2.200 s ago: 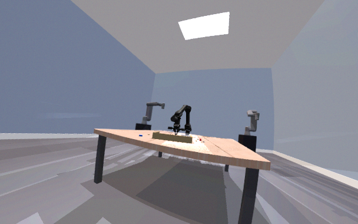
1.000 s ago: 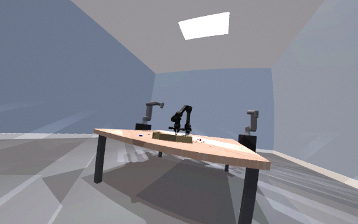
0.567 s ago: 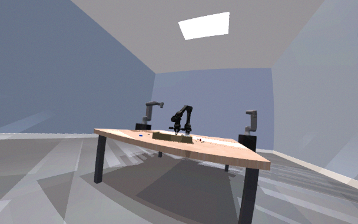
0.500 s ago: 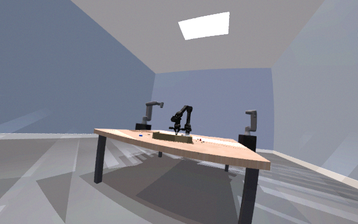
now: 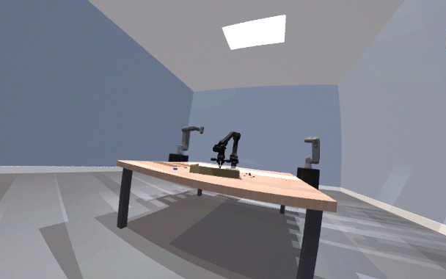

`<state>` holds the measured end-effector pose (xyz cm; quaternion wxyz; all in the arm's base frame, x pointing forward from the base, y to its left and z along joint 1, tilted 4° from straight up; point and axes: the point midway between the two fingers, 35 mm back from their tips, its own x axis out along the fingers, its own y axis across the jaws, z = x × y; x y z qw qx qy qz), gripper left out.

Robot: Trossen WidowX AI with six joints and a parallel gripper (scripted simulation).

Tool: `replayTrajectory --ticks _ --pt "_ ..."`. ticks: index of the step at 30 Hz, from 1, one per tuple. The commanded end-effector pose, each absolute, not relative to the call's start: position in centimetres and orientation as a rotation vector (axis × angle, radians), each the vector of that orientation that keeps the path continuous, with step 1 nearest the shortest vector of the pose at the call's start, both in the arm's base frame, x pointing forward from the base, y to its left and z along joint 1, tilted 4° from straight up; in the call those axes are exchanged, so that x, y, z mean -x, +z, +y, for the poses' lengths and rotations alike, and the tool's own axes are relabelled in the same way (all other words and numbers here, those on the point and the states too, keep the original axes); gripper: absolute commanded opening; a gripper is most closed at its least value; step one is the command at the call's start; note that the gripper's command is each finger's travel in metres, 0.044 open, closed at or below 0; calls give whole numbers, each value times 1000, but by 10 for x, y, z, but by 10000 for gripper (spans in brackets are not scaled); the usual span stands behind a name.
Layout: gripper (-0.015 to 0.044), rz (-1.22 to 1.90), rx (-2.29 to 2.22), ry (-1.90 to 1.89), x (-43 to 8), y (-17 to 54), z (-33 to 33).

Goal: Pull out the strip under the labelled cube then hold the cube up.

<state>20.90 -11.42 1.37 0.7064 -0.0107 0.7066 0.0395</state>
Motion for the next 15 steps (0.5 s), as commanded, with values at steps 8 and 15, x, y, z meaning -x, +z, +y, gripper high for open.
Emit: replayTrajectory --ticks 8,15 --pt "0 1597 21 89 -185 9 -115" --pt "0 1597 21 89 -184 9 -115"
